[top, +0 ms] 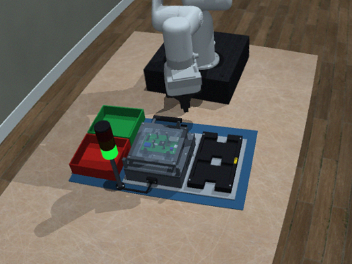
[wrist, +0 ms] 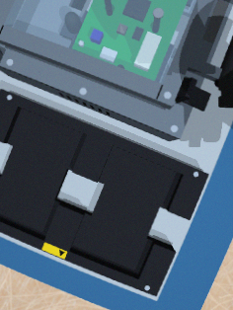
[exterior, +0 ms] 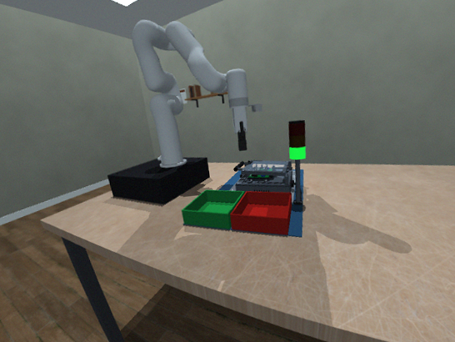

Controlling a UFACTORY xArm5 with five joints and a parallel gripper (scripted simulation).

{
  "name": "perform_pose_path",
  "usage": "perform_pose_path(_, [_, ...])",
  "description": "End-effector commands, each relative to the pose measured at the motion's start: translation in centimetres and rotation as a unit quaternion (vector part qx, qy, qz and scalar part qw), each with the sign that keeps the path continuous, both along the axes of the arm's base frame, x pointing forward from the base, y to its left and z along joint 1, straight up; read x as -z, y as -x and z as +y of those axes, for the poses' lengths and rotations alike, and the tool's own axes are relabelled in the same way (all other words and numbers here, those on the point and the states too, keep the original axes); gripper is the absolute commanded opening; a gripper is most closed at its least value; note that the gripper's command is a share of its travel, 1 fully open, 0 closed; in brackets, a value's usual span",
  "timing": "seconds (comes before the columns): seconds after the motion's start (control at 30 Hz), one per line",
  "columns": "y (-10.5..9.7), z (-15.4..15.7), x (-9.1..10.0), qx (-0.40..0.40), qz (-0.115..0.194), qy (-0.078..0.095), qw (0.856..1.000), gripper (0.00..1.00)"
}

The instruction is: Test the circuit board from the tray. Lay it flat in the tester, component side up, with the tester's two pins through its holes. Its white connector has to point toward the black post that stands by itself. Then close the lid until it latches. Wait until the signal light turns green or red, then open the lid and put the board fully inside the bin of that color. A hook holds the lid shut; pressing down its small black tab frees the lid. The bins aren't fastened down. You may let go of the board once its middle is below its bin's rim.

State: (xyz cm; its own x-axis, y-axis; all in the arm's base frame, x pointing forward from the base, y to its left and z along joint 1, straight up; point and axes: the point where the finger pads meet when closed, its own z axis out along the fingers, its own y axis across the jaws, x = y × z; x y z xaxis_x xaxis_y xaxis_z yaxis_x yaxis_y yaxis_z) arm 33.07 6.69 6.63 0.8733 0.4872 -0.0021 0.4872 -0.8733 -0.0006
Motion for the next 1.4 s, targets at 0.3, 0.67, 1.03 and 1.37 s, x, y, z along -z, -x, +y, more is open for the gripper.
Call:
perform_pose_path(0.3, [-0.12, 0.02, -0.1, -0.186, -0.002, 0.0, 0.983, 0.0])
perform_pose_path(0.67, [-0.12, 0.02, -0.1, -0.295, -0.002, 0.0, 0.955, 0.0])
perform_pose_path(1.03, [-0.12, 0.02, -0.1, -0.438, -0.001, -0.001, 0.899, 0.0])
perform_pose_path(1.37, [-0.12, 0.02, -0.1, -0.522, -0.001, -0.001, 0.853, 0.0])
